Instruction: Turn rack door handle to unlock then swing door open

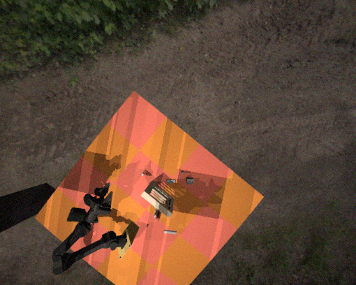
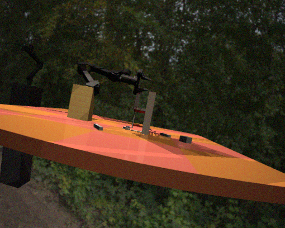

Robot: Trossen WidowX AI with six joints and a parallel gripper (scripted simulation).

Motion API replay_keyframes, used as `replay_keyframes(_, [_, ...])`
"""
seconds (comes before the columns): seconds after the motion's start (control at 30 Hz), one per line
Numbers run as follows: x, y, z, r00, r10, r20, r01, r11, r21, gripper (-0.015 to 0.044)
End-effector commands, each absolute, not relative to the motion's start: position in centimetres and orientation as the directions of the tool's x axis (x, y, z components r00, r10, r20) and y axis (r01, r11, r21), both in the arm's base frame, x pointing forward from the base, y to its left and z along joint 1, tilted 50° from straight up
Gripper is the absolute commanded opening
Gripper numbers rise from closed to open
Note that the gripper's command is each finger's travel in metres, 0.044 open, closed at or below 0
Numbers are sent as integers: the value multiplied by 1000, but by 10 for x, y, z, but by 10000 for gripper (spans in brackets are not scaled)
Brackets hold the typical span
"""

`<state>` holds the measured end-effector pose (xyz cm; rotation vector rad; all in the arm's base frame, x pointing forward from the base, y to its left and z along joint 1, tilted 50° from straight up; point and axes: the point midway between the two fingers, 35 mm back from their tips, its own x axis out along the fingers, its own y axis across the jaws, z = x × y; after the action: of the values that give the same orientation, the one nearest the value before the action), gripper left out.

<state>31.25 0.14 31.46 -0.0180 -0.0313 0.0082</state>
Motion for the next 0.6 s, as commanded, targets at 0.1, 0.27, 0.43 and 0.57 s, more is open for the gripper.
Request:
replay_keyframes(0.1, [321,-4,305,1000,3,-30,-4,999,-42,296])
replay_keyframes(0.27, [336,-15,286,988,-9,-153,-4,997,-81,296])
replay_keyframes(0.43, [349,-26,265,961,-14,-275,-16,994,-108,296])
replay_keyframes(0.57, [357,-35,247,929,-14,-370,-32,992,-120,296])
